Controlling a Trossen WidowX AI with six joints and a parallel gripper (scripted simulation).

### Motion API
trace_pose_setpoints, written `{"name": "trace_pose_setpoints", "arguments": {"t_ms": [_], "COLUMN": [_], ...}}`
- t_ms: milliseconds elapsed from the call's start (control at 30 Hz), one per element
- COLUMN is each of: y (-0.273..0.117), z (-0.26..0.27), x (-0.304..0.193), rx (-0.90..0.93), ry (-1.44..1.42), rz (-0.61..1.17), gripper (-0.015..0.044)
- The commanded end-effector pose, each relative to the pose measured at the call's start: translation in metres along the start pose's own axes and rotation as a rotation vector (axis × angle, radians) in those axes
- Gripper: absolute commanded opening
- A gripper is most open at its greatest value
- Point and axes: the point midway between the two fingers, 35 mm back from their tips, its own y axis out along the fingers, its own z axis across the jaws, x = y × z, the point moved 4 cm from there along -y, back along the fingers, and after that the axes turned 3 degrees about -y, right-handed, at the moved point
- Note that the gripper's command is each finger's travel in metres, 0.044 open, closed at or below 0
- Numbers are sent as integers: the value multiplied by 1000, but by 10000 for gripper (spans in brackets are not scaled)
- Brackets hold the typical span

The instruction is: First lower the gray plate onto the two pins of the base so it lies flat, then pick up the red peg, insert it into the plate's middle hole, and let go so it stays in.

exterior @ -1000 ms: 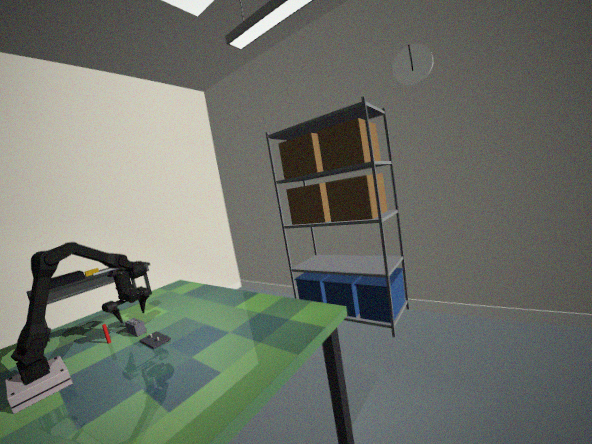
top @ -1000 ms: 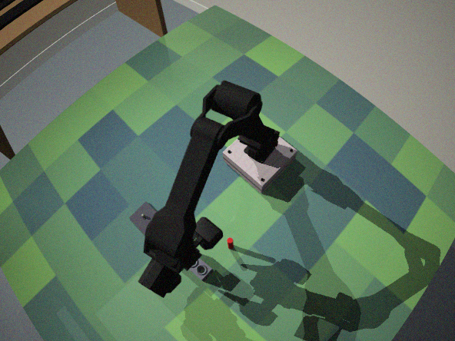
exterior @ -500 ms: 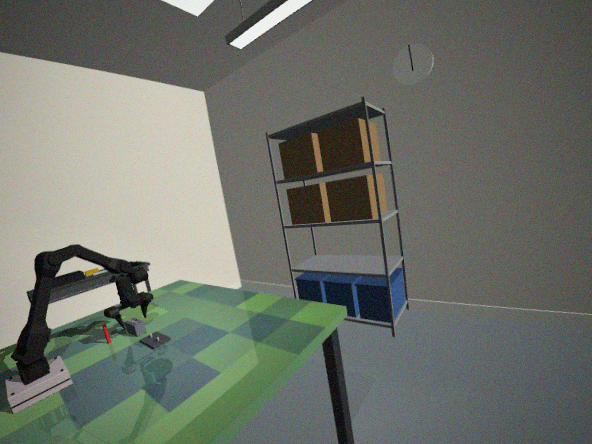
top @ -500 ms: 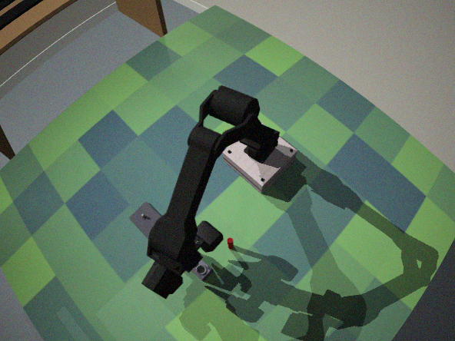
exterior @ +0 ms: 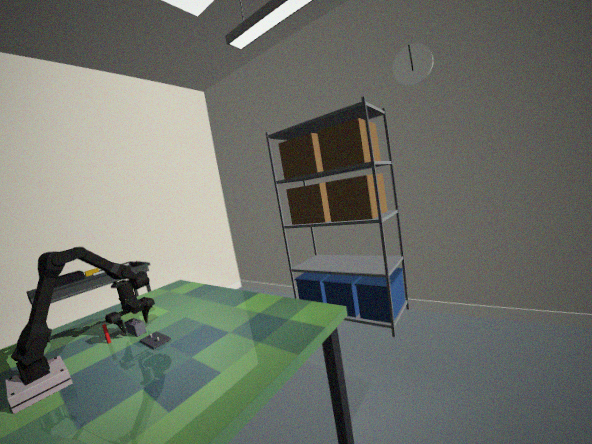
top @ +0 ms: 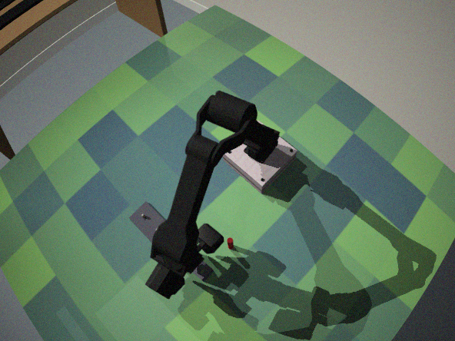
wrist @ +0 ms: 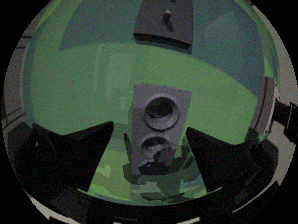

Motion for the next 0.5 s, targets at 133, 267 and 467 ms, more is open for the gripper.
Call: {"name": "trace_pose_setpoints", "arguments": {"t_ms": [133,267,467], "y": [12,12,12], "z": [-2,-2,-2], "x": [1,1,1], "rx": [-6,-6,-6], "ry": [-3,-3,-3], "rz": [-3,-3,-3], "gripper": [440,361,204]}}
